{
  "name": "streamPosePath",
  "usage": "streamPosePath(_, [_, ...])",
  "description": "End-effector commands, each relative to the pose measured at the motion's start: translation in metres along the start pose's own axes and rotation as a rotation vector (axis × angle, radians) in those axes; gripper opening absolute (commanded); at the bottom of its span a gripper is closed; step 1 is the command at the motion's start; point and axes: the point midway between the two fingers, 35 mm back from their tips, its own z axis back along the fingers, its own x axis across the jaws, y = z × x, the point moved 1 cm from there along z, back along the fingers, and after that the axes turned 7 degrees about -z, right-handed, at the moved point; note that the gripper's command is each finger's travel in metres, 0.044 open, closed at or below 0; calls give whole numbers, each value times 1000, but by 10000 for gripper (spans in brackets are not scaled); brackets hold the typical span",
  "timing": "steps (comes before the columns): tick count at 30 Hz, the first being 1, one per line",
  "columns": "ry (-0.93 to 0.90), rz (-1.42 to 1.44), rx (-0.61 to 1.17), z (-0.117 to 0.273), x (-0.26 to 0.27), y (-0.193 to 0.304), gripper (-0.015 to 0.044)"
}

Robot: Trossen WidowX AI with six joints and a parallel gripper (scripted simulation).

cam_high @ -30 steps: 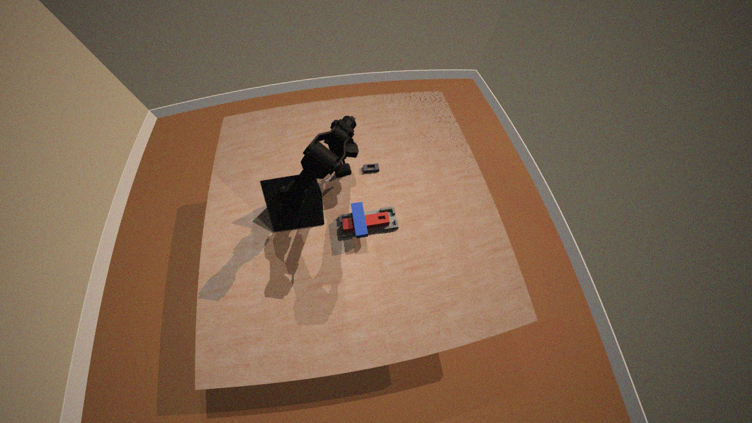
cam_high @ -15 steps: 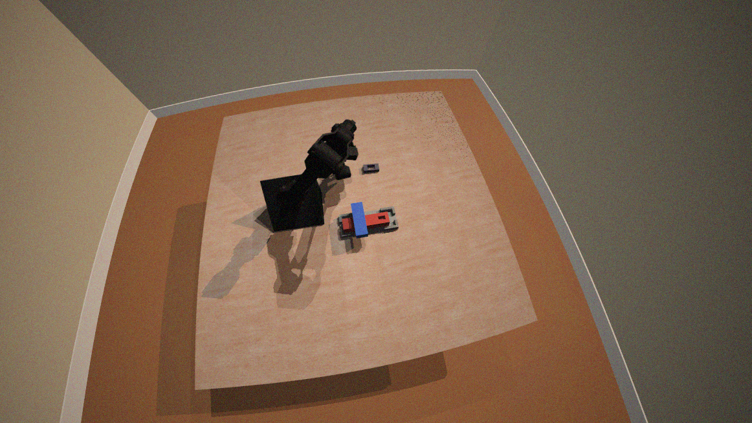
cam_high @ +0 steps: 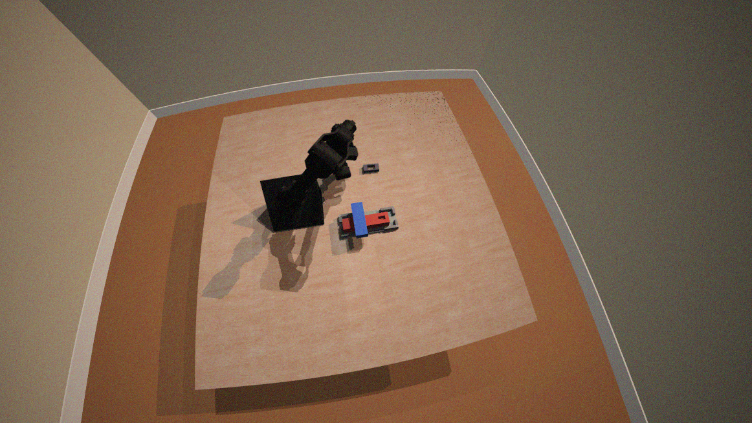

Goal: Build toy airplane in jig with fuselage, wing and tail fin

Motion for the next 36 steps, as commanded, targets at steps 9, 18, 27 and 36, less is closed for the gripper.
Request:
streamPosePath(9, [8,5,9,9,0,-1,0])
streamPosePath(18, [4,5,8,34,4,-4,0])
streamPosePath(27, [2,7,6,61,6,-6,0])
streamPosePath(36, [1,8,4,89,6,-5,0])
